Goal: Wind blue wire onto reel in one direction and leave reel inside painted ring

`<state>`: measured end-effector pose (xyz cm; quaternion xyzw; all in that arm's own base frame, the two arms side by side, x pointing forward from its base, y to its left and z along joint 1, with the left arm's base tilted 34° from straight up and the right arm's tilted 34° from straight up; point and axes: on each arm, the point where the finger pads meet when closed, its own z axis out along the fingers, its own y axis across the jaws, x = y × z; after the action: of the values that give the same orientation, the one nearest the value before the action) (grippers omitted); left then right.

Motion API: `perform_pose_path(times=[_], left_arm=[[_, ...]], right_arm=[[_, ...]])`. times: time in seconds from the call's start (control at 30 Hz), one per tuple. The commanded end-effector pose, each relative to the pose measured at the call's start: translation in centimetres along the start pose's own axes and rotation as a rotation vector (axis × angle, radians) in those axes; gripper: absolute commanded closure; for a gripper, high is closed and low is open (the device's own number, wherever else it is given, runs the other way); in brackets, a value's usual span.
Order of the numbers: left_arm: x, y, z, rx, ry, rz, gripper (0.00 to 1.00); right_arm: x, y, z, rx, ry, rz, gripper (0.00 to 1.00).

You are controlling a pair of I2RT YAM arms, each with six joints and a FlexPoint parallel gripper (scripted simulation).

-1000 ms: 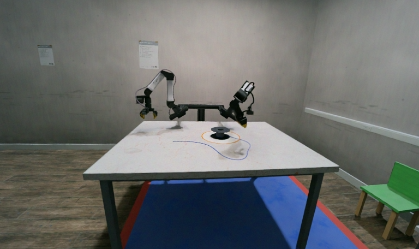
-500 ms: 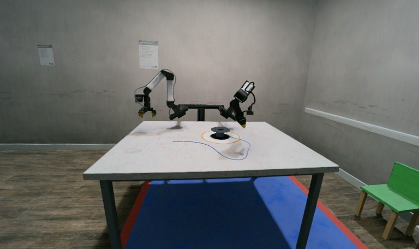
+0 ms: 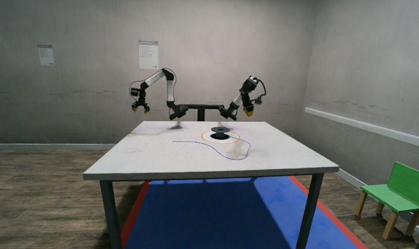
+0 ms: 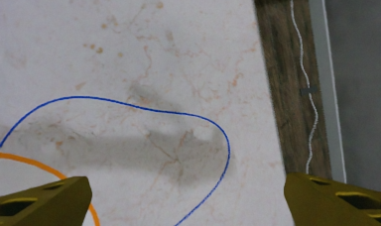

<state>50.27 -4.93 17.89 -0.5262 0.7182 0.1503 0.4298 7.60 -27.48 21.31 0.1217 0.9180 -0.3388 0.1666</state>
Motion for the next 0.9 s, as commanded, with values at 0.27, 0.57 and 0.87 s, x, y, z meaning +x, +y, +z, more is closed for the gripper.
perform_pose_path(times=[0.27, 0.57, 0.87], left_arm=[[-8.2, -0.5, -9.8, 0.273, 0.16, 0.144, 0.0], [-13.5, 1.1, -16.5, 0.493, 0.188, 0.248, 0.0], [-19.7, 5.5, -25.2, 0.801, 0.128, 0.391, 0.0]], right_arm=[[-3.7, -6.3, -7.0, 0.152, -0.087, 0.253, 0.0], [-5.9, -9.7, -12.5, 0.248, -0.181, 0.409, 0.0], [-7.9, -12.6, -20.2, 0.351, -0.327, 0.604, 0.0]])
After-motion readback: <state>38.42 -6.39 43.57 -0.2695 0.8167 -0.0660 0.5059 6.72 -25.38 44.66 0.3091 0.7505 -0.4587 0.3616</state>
